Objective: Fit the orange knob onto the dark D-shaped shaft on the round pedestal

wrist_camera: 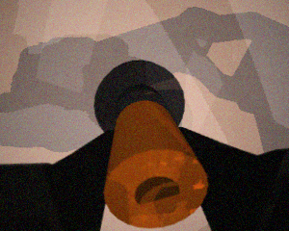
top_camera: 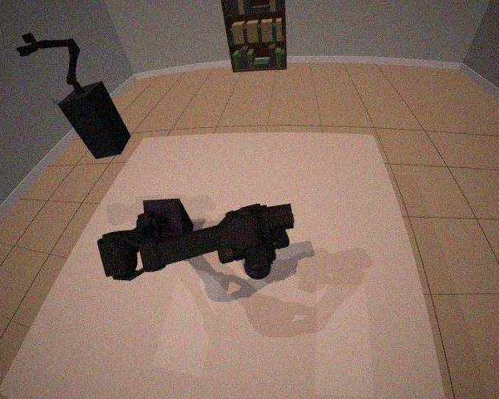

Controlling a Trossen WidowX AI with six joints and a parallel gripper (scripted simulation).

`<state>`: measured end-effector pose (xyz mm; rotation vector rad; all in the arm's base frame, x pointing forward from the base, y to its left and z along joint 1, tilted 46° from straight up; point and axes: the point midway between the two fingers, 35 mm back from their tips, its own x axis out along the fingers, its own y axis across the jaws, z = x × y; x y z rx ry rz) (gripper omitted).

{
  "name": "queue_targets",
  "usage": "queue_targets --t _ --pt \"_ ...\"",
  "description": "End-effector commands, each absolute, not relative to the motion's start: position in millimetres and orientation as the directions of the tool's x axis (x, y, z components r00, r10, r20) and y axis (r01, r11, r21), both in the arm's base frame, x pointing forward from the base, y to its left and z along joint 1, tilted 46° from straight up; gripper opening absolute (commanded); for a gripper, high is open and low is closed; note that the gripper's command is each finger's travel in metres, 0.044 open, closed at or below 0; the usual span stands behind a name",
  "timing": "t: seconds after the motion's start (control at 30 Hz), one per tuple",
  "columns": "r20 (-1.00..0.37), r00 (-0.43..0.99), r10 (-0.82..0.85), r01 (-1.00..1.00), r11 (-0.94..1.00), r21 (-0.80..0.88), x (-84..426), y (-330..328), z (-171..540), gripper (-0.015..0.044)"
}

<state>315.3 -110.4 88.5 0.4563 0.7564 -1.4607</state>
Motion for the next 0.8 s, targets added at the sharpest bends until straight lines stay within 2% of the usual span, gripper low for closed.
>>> queue_targets --t 0.0,0.2,0.43,0.77 --pt "-0.700 -0.056 -0.712 0.983 0.082 -0.162 314.8 -109.6 88.8 0.0000" --pt "-0.700 -0.056 -0.712 0.985 0.076 -0.155 315.3 -107.8 92.6 0.0000" --pt "-0.700 -0.056 -0.712 0.998 -0.065 -0.014 318.3 -109.2 92.0 0.0000" --pt "-0.700 -0.056 -0.712 0.998 -0.065 -0.014 317.9 -111.1 89.7 0.0000"
